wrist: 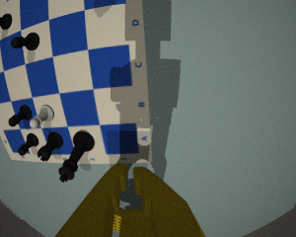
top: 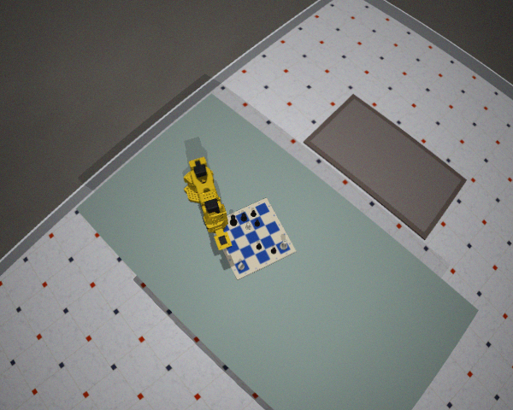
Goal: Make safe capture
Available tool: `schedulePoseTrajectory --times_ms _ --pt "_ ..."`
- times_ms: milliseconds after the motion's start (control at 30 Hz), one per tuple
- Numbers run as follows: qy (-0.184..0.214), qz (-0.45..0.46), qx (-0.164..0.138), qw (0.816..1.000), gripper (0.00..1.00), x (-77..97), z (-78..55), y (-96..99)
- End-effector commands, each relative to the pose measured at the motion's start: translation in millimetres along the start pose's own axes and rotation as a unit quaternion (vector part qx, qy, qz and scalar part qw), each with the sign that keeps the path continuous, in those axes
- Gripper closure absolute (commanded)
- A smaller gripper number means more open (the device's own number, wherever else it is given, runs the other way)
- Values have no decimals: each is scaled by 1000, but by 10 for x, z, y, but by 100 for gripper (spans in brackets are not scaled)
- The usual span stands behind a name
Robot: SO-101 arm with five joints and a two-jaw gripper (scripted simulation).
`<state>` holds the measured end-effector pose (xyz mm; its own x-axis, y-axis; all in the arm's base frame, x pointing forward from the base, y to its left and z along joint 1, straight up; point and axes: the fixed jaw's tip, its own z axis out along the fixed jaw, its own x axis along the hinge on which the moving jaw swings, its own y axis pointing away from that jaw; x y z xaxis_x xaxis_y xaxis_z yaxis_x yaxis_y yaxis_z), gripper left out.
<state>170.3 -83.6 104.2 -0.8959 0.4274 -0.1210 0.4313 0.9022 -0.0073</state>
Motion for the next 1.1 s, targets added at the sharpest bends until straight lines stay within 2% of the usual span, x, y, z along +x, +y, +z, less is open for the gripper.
schedulePoseTrajectory --times_ms 0,1067 --pt "13 11 -1 1000 100 15 24 -20" --pt "32 12 -1 999 100 47 90 -25"
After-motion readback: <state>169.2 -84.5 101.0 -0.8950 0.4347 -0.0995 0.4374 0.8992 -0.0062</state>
